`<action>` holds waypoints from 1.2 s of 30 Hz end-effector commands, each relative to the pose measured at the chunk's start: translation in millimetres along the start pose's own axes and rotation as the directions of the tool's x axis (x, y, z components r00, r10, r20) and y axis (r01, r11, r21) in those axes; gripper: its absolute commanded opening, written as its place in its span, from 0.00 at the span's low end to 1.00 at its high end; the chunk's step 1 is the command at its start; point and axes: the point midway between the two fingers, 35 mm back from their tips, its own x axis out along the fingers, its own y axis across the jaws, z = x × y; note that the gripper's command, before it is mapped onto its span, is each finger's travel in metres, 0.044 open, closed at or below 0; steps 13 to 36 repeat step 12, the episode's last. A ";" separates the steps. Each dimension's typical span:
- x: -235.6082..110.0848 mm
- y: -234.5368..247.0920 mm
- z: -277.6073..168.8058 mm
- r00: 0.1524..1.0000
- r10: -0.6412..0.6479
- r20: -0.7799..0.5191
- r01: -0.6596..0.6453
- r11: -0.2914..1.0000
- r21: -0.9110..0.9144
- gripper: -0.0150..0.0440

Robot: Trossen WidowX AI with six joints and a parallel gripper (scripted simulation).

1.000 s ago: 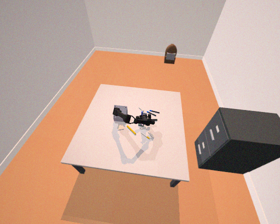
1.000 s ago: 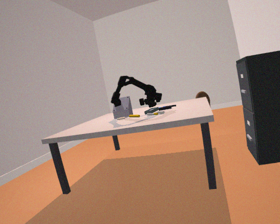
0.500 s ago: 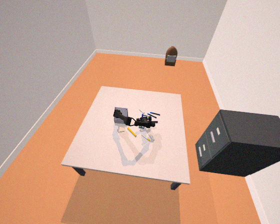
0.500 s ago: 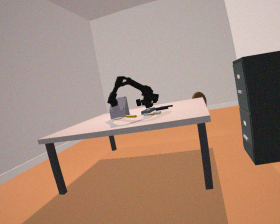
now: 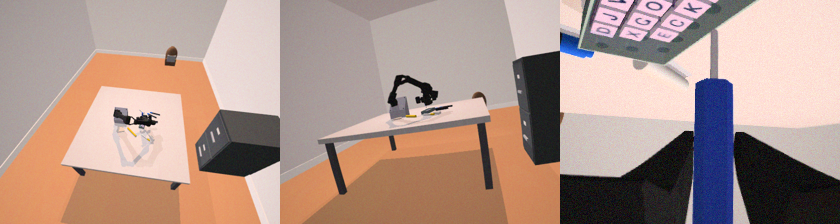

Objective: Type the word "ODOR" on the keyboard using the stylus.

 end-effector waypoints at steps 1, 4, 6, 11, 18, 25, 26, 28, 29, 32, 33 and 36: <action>-8.2 1.1 -11.8 1.000 0.011 0.000 -0.011 1.000 -0.003 0.39; -8.2 1.1 -11.8 1.000 0.011 0.000 -0.011 1.000 -0.003 0.39; -4.9 1.3 -8.9 1.000 0.005 0.003 -0.005 1.000 -0.009 0.39; -4.9 1.3 -8.9 1.000 0.005 0.003 -0.005 1.000 -0.009 0.39; -4.9 1.3 -8.9 1.000 0.005 0.003 -0.005 1.000 -0.009 0.39; -4.9 1.3 -8.9 1.000 0.005 0.003 -0.005 1.000 -0.009 0.39; -4.9 1.3 -8.9 1.000 0.005 0.003 -0.005 1.000 -0.009 0.39; -4.9 1.3 -8.9 1.000 0.005 0.003 -0.005 1.000 -0.009 0.39; -4.9 1.3 -8.9 1.000 0.005 0.003 -0.005 1.000 -0.009 0.39; -4.9 1.3 -8.9 1.000 0.005 0.003 -0.005 1.000 -0.009 0.39; -4.9 1.3 -8.9 1.000 0.005 0.003 -0.005 1.000 -0.009 0.39; -4.9 1.3 -8.9 1.000 0.005 0.003 -0.005 1.000 -0.009 0.39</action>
